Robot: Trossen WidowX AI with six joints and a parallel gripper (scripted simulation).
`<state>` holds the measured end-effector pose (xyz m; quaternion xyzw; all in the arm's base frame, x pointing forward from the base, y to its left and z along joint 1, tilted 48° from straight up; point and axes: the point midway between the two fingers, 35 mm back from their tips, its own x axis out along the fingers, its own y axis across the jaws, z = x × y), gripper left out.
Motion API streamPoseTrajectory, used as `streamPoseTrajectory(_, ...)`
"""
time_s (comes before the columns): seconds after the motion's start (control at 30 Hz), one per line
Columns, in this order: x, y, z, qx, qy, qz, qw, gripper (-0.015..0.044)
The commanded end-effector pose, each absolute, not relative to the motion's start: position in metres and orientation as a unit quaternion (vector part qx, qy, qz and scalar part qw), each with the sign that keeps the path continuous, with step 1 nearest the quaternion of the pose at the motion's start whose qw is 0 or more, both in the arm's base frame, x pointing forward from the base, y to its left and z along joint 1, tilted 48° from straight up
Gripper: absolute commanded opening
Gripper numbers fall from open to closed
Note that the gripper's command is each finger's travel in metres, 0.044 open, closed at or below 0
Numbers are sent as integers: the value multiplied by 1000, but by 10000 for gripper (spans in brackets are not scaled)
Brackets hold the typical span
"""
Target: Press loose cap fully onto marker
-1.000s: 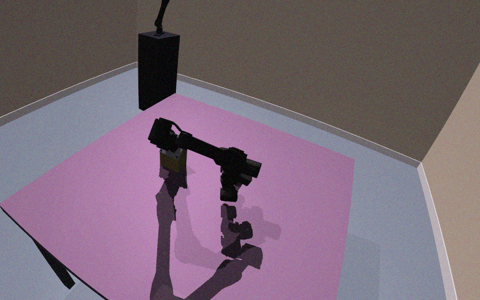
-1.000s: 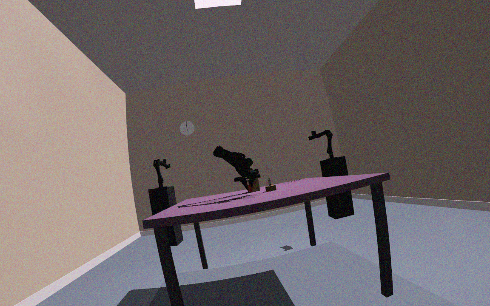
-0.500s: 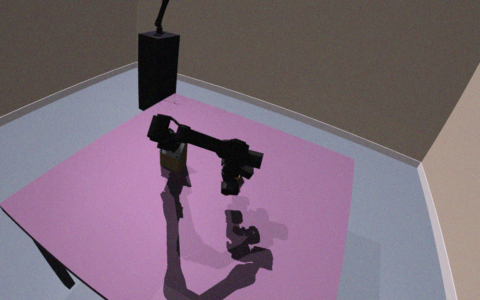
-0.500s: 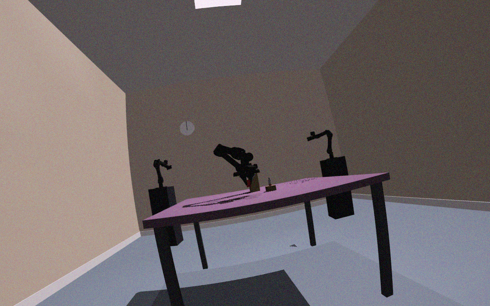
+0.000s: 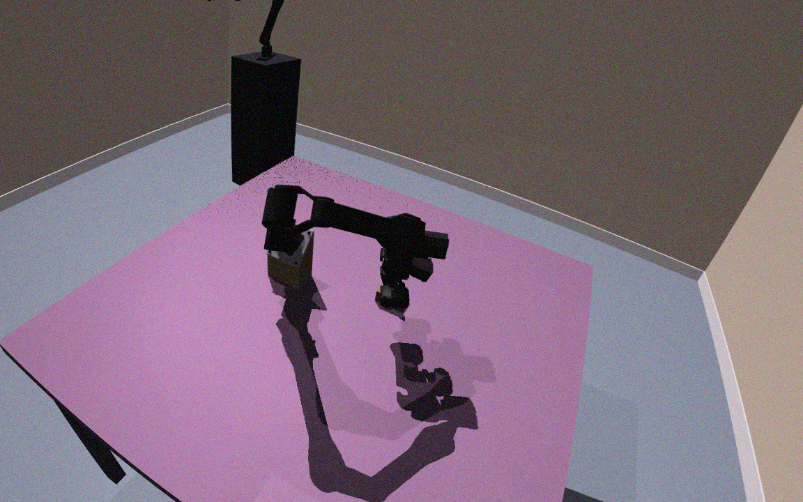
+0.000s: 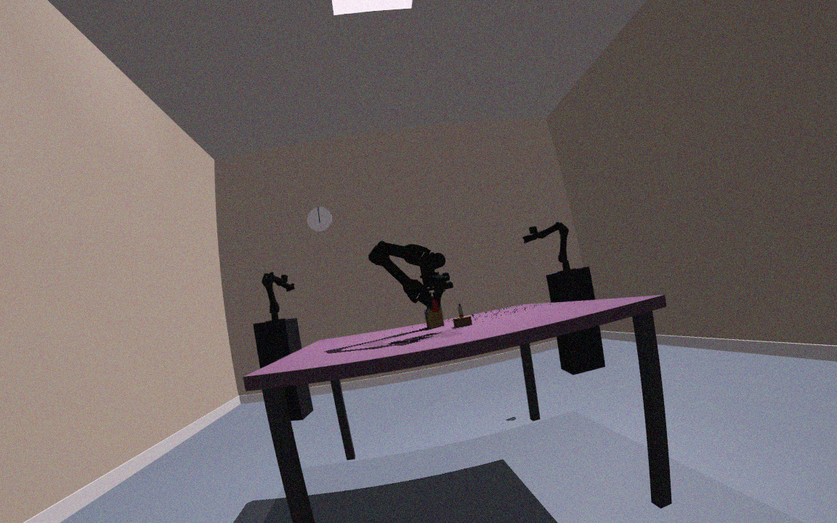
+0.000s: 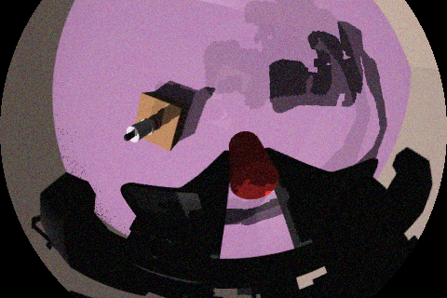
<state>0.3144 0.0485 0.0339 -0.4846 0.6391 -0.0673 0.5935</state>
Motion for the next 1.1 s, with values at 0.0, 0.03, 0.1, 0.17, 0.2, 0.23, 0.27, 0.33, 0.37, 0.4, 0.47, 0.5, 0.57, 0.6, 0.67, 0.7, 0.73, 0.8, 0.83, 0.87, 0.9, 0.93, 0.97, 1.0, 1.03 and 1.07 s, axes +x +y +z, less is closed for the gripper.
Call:
streamPoseTrajectory(0.0, 310, 66, 24, -482, 640, -64, 594, 0)
streamPoseTrajectory(0.03, 308, 70, 21, -482, 641, -64, 594, 0)
streamPoseTrajectory(0.1, 305, 77, 17, -482, 641, -64, 594, 0)
streamPoseTrajectory(0.17, 302, 83, 14, -482, 641, -63, 594, 0)
streamPoseTrajectory(0.2, 301, 87, 12, -482, 641, -63, 594, 0)
streamPoseTrajectory(0.23, 299, 90, 10, -482, 641, -64, 594, 0)
streamPoseTrajectory(0.27, 298, 93, 8, -482, 641, -64, 594, 0)
streamPoseTrajectory(0.33, 294, 100, 4, -482, 641, -64, 593, 0)
streamPoseTrajectory(0.37, 292, 103, 2, -482, 642, -64, 593, 0)
streamPoseTrajectory(0.4, 290, 106, 0, -482, 642, -65, 593, 0)
streamPoseTrajectory(0.47, 286, 113, -4, -483, 642, -65, 592, 0)
streamPoseTrajectory(0.5, 284, 116, -6, -483, 642, -66, 592, 0)
streamPoseTrajectory(0.57, 280, 122, -10, -483, 642, -67, 592, 0)
streamPoseTrajectory(0.6, 278, 125, -11, -484, 642, -68, 591, 0)
streamPoseTrajectory(0.67, 274, 130, -15, -484, 641, -69, 591, 0)
streamPoseTrajectory(0.7, 271, 133, -17, -485, 641, -70, 590, 0)
streamPoseTrajectory(0.73, 269, 136, -19, -485, 641, -71, 590, 0)
streamPoseTrajectory(0.8, 264, 141, -22, -486, 641, -73, 590, 0)
streamPoseTrajectory(0.83, 263, 142, -23, -486, 641, -74, 589, 0)
streamPoseTrajectory(0.87, 263, 142, -23, -486, 641, -74, 589, 0)
streamPoseTrajectory(0.9, 263, 142, -23, -486, 641, -74, 589, 0)
streamPoseTrajectory(0.93, 263, 142, -24, -486, 641, -74, 589, 0)
streamPoseTrajectory(0.97, 263, 141, -24, -486, 641, -74, 589, 0)
streamPoseTrajectory(1.0, 263, 140, -25, -486, 641, -74, 589, 0)
streamPoseTrajectory(1.03, 264, 139, -26, -486, 641, -74, 589, 0)
streamPoseTrajectory(1.07, 264, 138, -27, -486, 641, -74, 589, 0)
